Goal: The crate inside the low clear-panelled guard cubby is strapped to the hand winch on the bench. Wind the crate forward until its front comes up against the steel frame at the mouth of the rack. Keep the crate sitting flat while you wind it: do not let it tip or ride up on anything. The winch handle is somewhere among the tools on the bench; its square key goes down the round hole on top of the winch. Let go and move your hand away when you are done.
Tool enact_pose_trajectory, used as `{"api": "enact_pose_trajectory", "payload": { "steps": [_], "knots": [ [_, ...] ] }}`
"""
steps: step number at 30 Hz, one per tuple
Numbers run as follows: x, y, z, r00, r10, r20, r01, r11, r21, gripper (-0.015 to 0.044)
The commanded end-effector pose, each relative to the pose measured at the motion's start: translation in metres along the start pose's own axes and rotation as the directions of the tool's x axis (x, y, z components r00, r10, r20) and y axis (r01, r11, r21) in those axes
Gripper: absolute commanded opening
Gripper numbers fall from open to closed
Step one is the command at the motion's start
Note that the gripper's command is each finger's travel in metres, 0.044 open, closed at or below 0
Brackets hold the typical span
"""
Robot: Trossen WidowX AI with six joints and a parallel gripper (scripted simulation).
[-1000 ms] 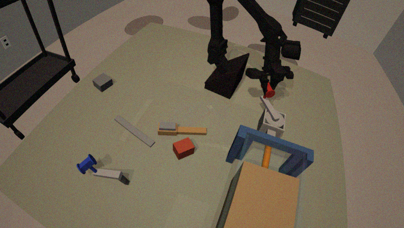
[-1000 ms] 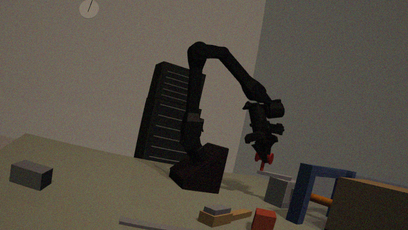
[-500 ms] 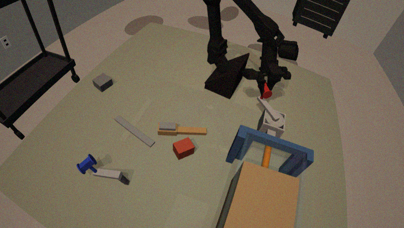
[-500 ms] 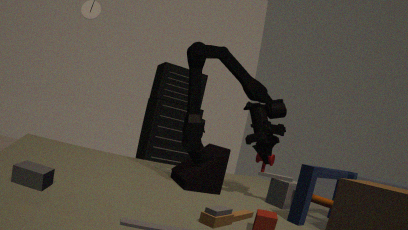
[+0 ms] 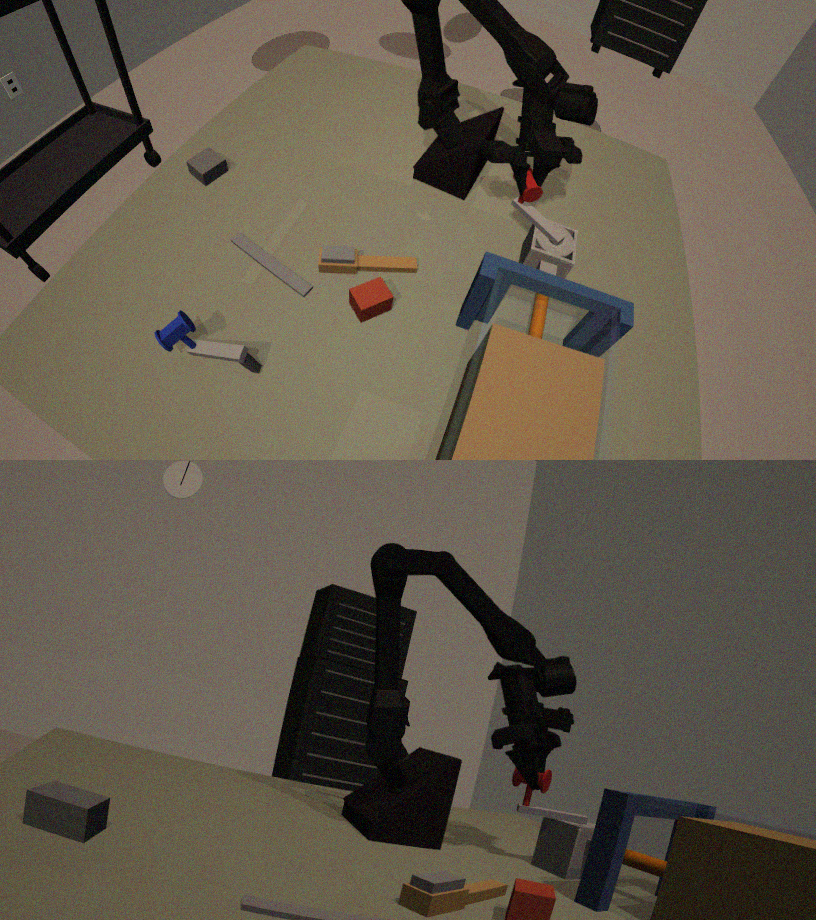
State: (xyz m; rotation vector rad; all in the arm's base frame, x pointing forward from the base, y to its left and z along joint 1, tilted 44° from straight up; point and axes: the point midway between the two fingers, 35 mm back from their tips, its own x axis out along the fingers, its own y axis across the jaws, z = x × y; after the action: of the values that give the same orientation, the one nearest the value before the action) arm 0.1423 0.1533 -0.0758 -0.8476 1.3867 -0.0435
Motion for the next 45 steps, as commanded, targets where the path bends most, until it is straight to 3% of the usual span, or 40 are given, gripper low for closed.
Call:
{"api": "enact_pose_trajectory", "payload": {
  "steps": [1,45],
  "knots": [
    [0.004,-0.008,0.005,1.0,-0.025,0.013,0.025,1.0,0.006,0.0],
    [0.017,-0.039,0.036,1.0,-0.028,0.014,0.028,1.0,0.007,0.0]
  ]
}}
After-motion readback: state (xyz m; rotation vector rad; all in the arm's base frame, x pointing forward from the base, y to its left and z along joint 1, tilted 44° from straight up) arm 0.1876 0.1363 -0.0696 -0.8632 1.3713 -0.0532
